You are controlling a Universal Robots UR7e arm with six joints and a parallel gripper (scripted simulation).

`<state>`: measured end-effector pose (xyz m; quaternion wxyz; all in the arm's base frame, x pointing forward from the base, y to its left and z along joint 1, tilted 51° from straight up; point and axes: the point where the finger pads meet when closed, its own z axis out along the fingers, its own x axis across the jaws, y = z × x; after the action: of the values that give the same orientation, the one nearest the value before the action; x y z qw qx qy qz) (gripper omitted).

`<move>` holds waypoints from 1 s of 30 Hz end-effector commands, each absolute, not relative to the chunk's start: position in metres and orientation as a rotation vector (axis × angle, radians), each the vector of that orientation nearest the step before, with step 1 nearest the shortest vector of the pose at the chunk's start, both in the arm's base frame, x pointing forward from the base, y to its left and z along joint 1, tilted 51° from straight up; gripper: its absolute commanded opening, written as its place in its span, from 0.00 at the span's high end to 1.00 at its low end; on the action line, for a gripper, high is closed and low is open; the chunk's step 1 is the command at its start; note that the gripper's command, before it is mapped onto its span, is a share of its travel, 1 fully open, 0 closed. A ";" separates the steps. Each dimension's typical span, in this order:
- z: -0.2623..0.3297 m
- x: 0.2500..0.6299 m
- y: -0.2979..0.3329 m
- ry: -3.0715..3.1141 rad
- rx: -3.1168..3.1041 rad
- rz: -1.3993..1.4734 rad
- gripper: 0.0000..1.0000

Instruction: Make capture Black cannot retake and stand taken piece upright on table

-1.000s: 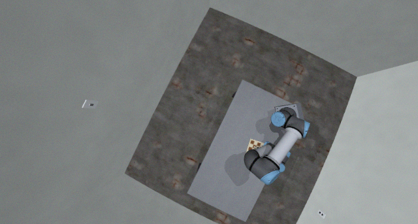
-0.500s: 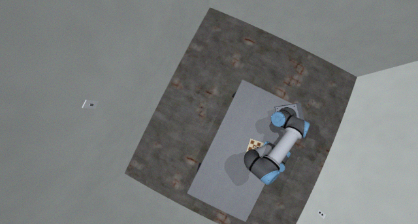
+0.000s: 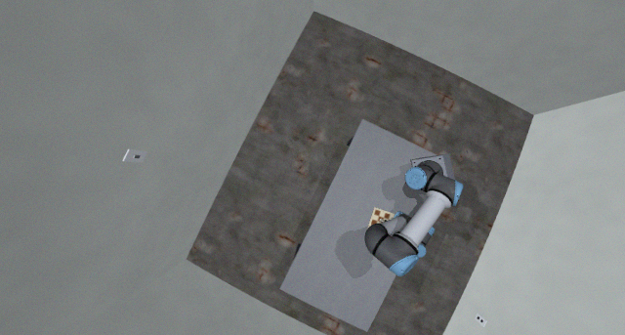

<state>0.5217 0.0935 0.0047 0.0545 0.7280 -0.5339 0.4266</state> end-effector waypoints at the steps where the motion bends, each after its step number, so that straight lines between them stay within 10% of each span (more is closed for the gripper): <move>1: 0.005 0.522 0.094 -1.621 2.212 1.297 1.00; 30: 0.003 0.524 0.092 -1.621 2.212 1.297 1.00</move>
<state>0.5239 0.0914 0.0023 0.0546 0.7280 -0.5339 0.4265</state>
